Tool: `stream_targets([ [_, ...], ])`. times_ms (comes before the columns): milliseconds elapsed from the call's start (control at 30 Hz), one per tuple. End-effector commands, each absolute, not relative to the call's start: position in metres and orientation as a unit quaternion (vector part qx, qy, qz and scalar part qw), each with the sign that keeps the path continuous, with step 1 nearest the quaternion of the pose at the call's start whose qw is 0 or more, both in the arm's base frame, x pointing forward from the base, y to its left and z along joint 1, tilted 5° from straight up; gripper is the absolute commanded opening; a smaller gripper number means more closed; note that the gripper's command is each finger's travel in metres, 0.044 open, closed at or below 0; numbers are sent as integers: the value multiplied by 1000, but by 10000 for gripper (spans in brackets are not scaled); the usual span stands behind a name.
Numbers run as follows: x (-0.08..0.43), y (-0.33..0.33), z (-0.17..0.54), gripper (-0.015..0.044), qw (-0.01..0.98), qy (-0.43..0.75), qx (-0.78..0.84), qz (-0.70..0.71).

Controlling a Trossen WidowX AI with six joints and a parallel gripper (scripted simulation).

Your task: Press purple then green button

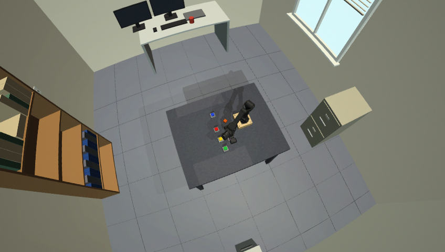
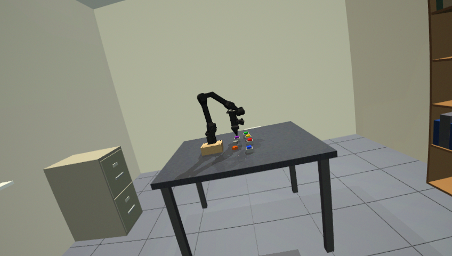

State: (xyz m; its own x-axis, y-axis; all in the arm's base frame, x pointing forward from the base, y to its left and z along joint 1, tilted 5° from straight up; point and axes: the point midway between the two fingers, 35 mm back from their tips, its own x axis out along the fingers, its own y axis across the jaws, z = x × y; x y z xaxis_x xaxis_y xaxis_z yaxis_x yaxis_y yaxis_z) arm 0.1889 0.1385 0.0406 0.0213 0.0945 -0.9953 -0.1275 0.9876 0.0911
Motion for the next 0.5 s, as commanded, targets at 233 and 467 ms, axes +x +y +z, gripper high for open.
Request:
stream_targets([
  [233, 186, 139, 24, 20, 710, 700, -11, 75],
  [467, 186, 139, 24, 20, 710, 700, -11, 75],
])
